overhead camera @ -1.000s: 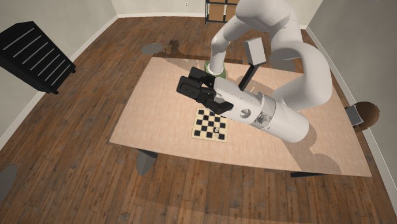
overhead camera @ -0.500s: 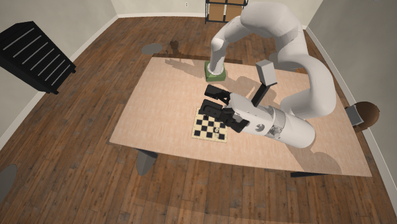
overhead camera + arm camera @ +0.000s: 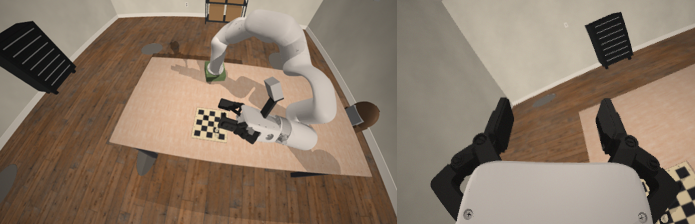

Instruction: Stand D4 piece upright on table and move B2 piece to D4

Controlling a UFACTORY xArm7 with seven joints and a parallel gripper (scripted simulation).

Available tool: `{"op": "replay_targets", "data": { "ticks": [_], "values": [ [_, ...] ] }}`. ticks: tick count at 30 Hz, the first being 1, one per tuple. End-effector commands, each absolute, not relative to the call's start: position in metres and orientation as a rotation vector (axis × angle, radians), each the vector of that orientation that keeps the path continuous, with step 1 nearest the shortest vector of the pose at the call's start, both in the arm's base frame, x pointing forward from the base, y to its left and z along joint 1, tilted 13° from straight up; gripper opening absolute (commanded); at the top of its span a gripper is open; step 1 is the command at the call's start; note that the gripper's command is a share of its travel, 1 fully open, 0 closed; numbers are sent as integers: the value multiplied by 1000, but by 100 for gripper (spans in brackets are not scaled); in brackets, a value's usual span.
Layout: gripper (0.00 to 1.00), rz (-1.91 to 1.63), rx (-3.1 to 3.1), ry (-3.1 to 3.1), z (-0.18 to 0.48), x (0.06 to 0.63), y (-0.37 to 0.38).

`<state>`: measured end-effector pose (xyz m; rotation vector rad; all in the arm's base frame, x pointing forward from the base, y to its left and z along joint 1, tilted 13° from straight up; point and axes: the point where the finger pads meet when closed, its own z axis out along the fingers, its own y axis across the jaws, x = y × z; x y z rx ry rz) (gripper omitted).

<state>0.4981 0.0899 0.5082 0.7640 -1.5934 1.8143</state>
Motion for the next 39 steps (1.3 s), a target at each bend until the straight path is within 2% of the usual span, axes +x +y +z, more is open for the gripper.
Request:
{"op": "replay_targets", "data": {
  "ticks": [1, 4, 5, 17, 18, 30, 31, 37, 38, 39],
  "values": [
    [100, 1810, 754, -1606, 511, 498, 87],
    [100, 1810, 754, -1606, 511, 498, 87],
    [100, 1791, 836, -1601, 463, 500, 128],
    [100, 1791, 836, -1601, 463, 500, 128],
    [100, 1762, 913, -1591, 416, 497, 163],
    [100, 1762, 913, -1591, 416, 497, 163],
    [100, 1725, 983, -1576, 369, 491, 193],
    [100, 1725, 983, -1576, 369, 491, 193],
    [100, 1683, 1045, -1557, 325, 480, 218],
    [100, 1683, 1045, -1557, 325, 480, 218]
  ]
}}
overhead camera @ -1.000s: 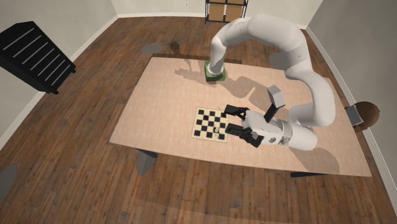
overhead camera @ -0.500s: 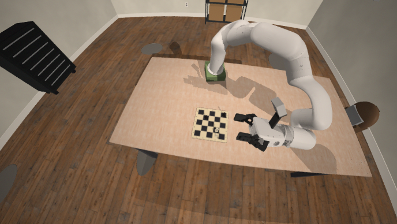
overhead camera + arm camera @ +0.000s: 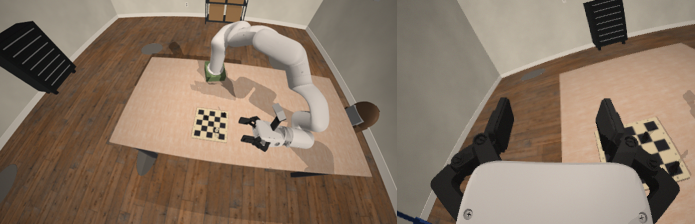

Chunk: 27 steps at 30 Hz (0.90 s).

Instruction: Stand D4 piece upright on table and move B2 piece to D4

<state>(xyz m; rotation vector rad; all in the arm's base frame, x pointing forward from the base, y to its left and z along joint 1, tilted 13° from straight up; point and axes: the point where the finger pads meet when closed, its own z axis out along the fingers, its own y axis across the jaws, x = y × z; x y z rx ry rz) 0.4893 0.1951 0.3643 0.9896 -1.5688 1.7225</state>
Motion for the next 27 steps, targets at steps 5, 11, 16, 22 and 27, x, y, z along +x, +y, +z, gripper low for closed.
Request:
{"op": "replay_targets", "data": {
  "ticks": [5, 11, 16, 22, 27],
  "values": [
    [100, 1639, 1099, -1535, 284, 468, 238],
    [100, 1551, 1180, -1490, 215, 440, 266],
    [100, 1448, 1248, -1433, 145, 403, 286],
    [100, 1392, 1276, -1401, 112, 382, 294],
    [100, 1377, 1282, -1392, 104, 376, 295]
  ]
}}
